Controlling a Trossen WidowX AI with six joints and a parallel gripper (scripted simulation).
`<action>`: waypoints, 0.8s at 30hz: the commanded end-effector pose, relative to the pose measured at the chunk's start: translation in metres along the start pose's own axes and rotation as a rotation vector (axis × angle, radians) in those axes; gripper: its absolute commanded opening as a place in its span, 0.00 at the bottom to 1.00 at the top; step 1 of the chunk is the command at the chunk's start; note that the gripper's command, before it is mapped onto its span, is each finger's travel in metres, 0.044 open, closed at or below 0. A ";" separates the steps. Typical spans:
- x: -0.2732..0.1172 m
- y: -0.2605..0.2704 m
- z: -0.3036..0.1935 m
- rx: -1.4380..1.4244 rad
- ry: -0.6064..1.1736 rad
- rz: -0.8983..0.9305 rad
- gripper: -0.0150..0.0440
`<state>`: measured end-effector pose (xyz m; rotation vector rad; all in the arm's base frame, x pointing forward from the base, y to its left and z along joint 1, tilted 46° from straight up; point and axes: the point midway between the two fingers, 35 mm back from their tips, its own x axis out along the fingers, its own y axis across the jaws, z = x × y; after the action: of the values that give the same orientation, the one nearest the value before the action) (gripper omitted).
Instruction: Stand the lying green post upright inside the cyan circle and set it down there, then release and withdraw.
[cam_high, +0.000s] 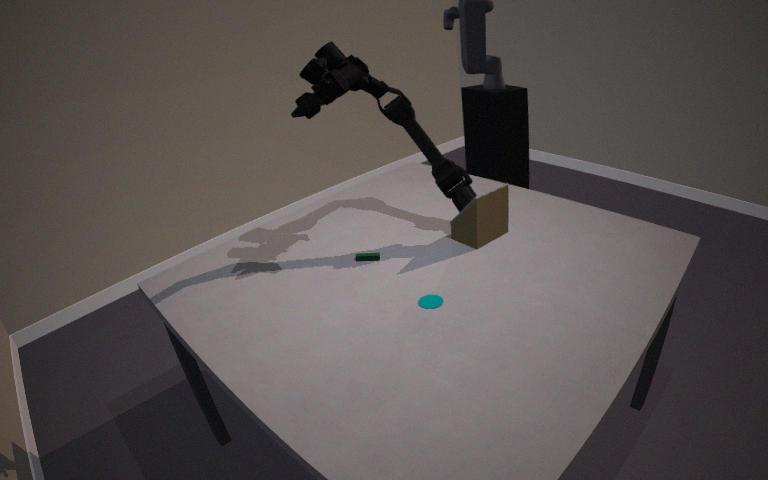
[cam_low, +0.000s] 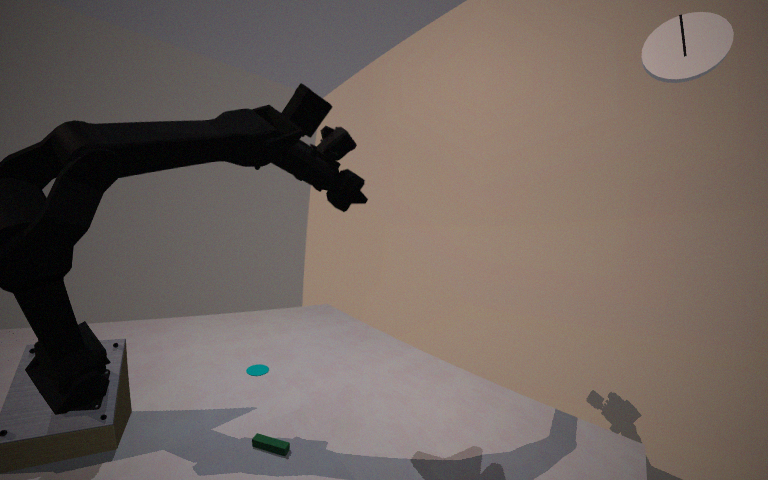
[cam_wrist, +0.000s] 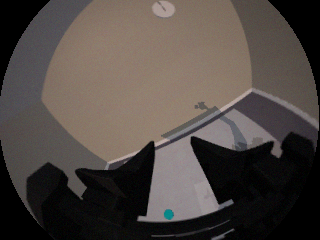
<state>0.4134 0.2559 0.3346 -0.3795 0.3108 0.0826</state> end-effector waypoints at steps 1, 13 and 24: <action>0.014 -0.015 -0.037 0.043 0.124 -0.051 0.65; 0.027 -0.082 -0.161 0.222 0.526 -0.304 0.65; -0.008 -0.146 -0.256 0.366 0.839 -0.631 0.65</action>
<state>0.3672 0.0433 0.1717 -0.1263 0.9594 -0.6702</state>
